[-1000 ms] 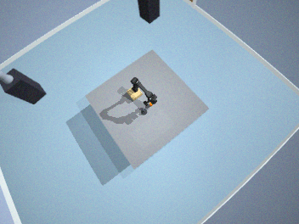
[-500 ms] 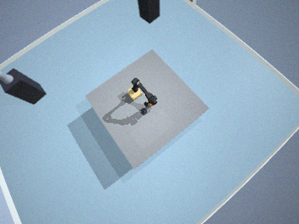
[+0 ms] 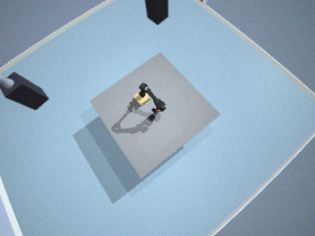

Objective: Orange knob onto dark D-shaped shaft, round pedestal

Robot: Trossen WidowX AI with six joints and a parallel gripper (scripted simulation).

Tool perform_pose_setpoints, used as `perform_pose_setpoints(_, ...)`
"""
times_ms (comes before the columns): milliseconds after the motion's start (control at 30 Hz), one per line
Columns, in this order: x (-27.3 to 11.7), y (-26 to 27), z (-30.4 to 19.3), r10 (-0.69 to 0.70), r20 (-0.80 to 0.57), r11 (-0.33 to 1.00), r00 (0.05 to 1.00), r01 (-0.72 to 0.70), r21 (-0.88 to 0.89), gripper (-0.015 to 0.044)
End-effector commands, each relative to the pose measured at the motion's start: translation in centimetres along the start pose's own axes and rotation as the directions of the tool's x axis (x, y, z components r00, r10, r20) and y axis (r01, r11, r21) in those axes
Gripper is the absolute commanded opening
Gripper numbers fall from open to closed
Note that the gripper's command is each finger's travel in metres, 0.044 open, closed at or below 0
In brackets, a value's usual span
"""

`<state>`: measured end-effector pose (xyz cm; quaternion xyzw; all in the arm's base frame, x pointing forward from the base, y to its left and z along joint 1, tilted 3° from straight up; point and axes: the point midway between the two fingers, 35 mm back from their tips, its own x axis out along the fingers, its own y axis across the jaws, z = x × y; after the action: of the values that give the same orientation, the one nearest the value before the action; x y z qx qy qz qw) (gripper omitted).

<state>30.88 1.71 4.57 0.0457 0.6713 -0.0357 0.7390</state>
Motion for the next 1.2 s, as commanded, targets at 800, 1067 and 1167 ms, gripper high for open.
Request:
perform_pose_setpoints(800, 4.7, -0.1, -0.2, -0.006, -0.004, 1.000, 1.000, 0.006, 0.005, 0.0440)
perform_pose_setpoints(1067, 5.3, -0.1, -0.2, -0.006, -0.004, 1.000, 1.000, 0.006, 0.005, 0.0361)
perform_pose_setpoints(1167, 5.3, -0.1, -0.2, -0.006, -0.004, 1.000, 1.000, 0.006, 0.005, 0.0282)
